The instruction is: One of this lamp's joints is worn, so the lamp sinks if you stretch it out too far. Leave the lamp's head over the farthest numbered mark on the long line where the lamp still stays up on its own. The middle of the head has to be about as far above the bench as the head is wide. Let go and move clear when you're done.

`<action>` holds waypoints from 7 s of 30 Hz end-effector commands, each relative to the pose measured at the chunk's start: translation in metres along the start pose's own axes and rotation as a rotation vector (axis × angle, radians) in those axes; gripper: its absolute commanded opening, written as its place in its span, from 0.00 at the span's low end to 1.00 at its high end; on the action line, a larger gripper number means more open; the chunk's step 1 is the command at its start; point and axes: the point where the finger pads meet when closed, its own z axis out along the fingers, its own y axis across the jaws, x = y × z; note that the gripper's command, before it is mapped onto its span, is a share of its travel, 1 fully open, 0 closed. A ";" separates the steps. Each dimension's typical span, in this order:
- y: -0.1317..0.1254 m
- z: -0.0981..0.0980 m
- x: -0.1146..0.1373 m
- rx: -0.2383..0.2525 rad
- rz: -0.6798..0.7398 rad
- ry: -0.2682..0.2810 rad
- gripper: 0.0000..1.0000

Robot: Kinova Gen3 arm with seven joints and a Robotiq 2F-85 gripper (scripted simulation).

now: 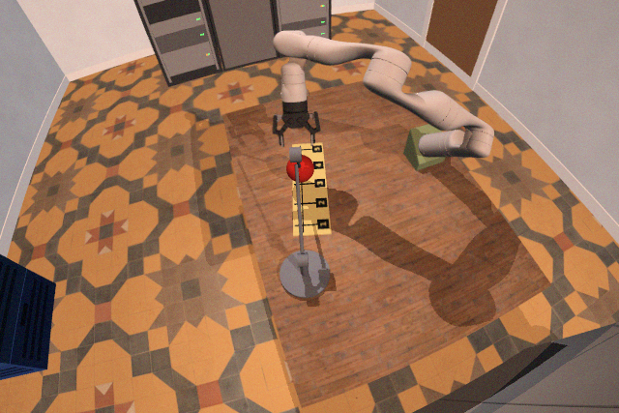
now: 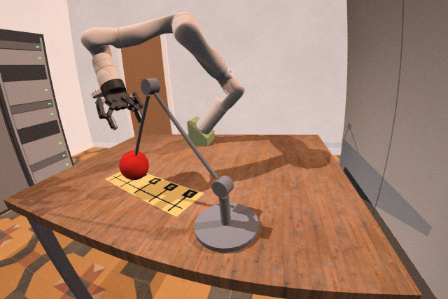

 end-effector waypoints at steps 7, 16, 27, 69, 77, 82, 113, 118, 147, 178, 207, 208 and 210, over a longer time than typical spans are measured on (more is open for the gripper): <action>0.000 0.023 -0.004 -0.002 -0.003 0.002 1.00; 0.000 0.040 -0.004 0.000 -0.005 0.003 1.00; 0.000 0.060 -0.005 0.001 -0.007 0.005 1.00; 0.001 0.065 -0.008 -0.005 -0.006 0.005 0.00; 0.001 0.065 -0.008 -0.005 -0.007 0.005 0.00; 0.001 0.062 0.005 -0.006 -0.007 0.005 0.00; 0.000 0.044 0.064 -0.007 -0.009 0.005 0.00; 0.000 0.043 0.066 -0.007 -0.009 0.005 0.00; 0.000 0.046 0.063 -0.015 -0.016 -0.001 1.00; 0.000 0.046 0.063 -0.015 -0.016 -0.001 1.00; 0.000 0.046 0.063 -0.015 -0.016 -0.001 1.00; 0.000 0.046 0.063 -0.015 -0.016 -0.001 1.00; 0.000 0.046 0.063 -0.015 -0.016 -0.001 1.00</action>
